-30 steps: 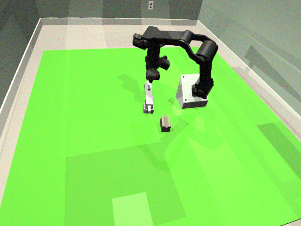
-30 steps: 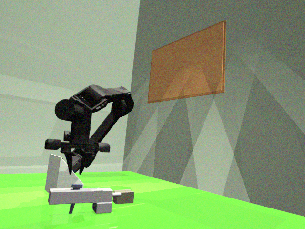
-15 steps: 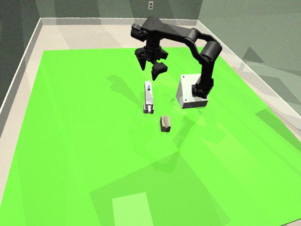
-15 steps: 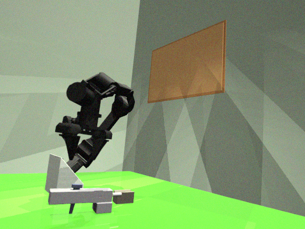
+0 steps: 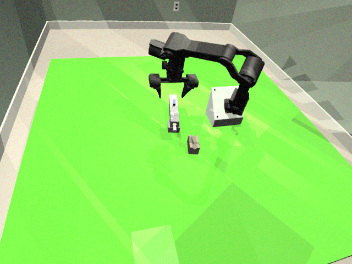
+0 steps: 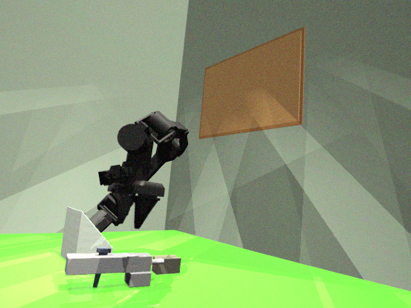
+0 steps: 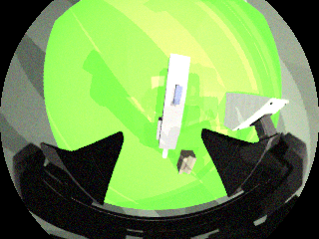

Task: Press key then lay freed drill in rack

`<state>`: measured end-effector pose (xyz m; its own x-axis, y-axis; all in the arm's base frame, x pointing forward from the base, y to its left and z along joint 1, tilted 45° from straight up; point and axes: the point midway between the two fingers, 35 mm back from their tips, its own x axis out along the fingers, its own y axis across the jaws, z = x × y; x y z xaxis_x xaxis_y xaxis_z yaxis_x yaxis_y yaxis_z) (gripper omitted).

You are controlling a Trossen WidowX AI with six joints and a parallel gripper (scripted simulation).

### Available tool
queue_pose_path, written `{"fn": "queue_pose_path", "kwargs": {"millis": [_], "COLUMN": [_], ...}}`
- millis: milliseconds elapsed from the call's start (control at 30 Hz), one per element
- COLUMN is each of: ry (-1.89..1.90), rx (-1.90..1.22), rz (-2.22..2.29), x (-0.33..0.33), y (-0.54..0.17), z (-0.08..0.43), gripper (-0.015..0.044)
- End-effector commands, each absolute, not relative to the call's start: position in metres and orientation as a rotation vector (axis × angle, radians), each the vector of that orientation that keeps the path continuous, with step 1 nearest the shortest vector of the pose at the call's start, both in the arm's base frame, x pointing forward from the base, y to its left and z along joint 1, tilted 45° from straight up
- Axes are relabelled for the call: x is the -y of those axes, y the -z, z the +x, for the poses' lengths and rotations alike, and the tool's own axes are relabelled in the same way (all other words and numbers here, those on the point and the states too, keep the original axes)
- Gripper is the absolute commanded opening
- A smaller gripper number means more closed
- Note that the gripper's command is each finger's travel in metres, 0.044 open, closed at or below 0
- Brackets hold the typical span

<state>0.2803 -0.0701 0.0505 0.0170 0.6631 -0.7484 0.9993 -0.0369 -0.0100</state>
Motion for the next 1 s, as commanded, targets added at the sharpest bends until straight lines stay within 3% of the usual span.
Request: {"fn": "queue_pose_path", "kwargs": {"millis": [0, 600, 967], "ry": [-0.109, -1.095, -1.415], "rx": [-1.657, -1.120, -0.735], "rz": [1.053, -0.009, -0.480], "x": [0.023, -0.035, -0.058], "y": [-0.059, -0.071, -0.076], "z": [0.287, 0.284, 0.279], "gripper": [0.0440, 0.0440, 0.0440]}}
